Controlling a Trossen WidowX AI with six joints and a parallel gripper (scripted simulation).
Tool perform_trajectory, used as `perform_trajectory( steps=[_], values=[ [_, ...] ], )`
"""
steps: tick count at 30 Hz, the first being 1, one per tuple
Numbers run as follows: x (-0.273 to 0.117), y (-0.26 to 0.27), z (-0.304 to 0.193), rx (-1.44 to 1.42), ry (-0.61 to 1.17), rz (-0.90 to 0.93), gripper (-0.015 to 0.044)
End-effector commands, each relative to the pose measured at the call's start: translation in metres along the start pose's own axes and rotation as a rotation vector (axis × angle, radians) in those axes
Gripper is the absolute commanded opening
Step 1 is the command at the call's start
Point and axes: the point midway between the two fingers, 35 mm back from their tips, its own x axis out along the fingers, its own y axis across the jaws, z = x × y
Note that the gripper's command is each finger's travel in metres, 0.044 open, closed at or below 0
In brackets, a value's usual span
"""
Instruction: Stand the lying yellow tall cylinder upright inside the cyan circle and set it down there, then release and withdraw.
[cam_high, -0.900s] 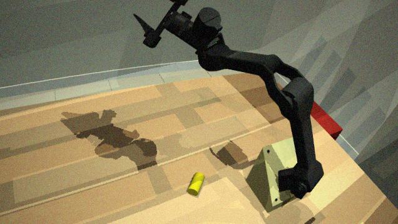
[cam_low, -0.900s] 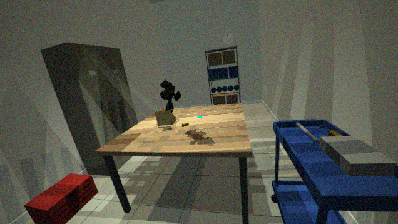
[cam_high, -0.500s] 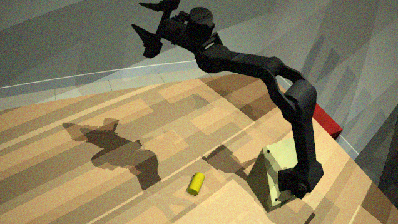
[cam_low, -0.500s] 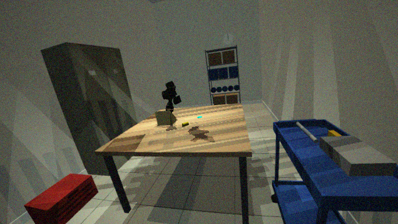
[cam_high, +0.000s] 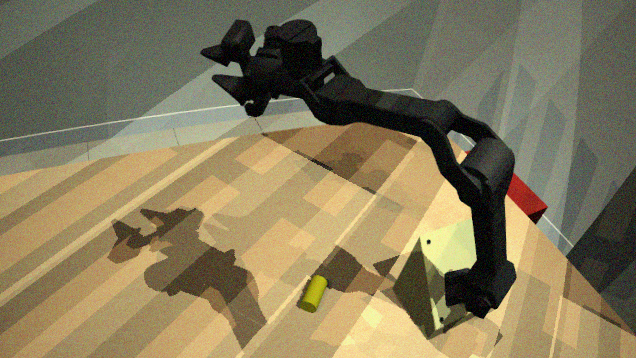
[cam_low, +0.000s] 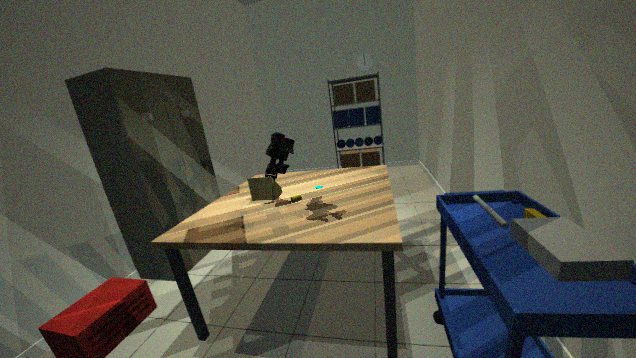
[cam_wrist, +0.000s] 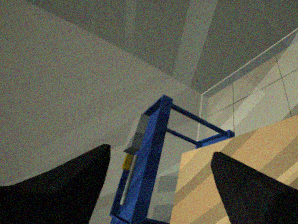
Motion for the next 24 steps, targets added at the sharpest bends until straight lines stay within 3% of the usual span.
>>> perform_trajectory(
  steps=[1, 11, 24],
  values=[
    [-0.016, -0.041, -0.049, -0.515, 0.171, -0.221, 0.0309],
    [-0.045, -0.076, -0.092, -0.978, 0.43, -0.342, 0.0309],
    [-0.089, -0.106, -0.133, -1.409, 0.78, -0.35, 0.0309]
  ],
)
